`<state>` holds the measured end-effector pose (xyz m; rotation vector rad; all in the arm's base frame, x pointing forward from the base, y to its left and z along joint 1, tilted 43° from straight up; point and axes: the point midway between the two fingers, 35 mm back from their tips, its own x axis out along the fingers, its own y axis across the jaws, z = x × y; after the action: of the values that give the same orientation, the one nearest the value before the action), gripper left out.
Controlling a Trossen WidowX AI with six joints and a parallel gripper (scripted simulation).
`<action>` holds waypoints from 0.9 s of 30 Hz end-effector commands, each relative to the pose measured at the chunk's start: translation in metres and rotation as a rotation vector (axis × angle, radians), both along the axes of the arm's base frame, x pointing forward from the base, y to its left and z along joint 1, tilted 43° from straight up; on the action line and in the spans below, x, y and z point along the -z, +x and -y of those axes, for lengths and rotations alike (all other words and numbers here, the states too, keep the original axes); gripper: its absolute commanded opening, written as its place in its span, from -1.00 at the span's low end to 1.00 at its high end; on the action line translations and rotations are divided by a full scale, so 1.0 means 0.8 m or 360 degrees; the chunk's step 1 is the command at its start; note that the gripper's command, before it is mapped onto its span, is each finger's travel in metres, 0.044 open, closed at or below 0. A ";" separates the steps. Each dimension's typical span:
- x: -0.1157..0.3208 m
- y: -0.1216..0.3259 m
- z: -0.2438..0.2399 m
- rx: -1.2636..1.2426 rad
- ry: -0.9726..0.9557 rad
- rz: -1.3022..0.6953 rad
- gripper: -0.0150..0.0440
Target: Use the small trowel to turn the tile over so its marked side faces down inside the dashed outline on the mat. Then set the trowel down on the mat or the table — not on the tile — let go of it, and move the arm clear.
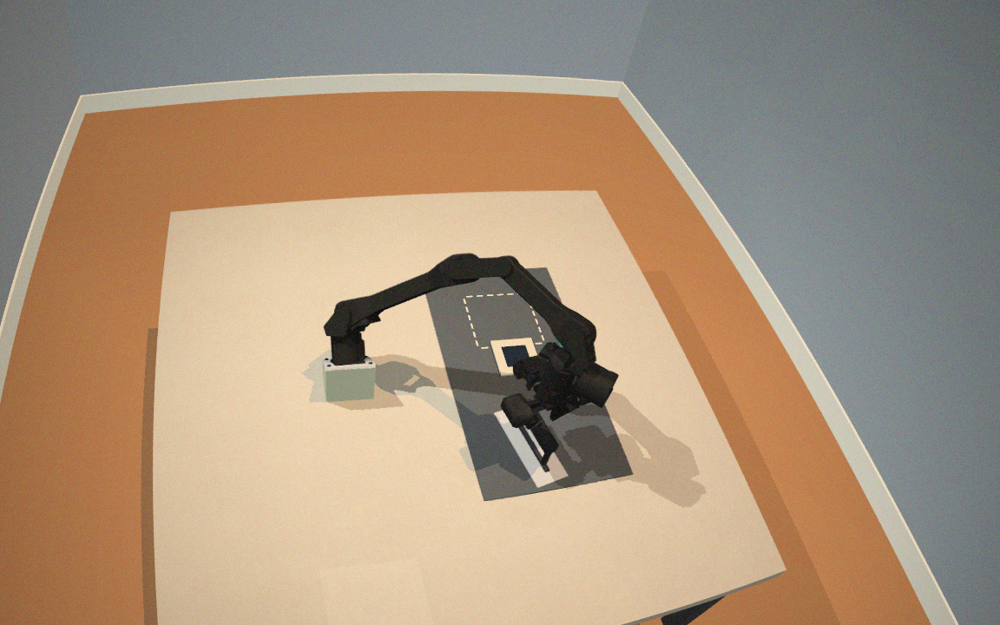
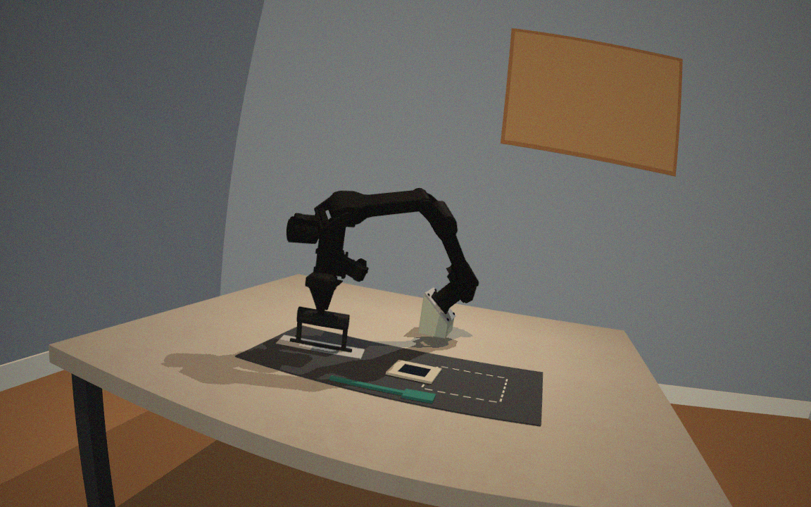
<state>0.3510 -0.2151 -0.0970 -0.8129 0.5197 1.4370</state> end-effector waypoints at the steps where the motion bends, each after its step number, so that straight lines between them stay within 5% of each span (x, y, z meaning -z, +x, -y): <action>1: 0.008 0.002 -0.009 0.0003 0.0009 -0.0001 0.42; 10: 0.019 0.003 -0.019 0.0003 0.0010 -0.0001 0.42; 16: 0.019 0.003 -0.019 0.0003 0.0010 -0.0001 -0.04; 27: 0.019 0.003 -0.019 0.0003 0.0010 -0.0001 -0.05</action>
<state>0.3535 -0.2005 -0.1119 -0.8108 0.5160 1.4383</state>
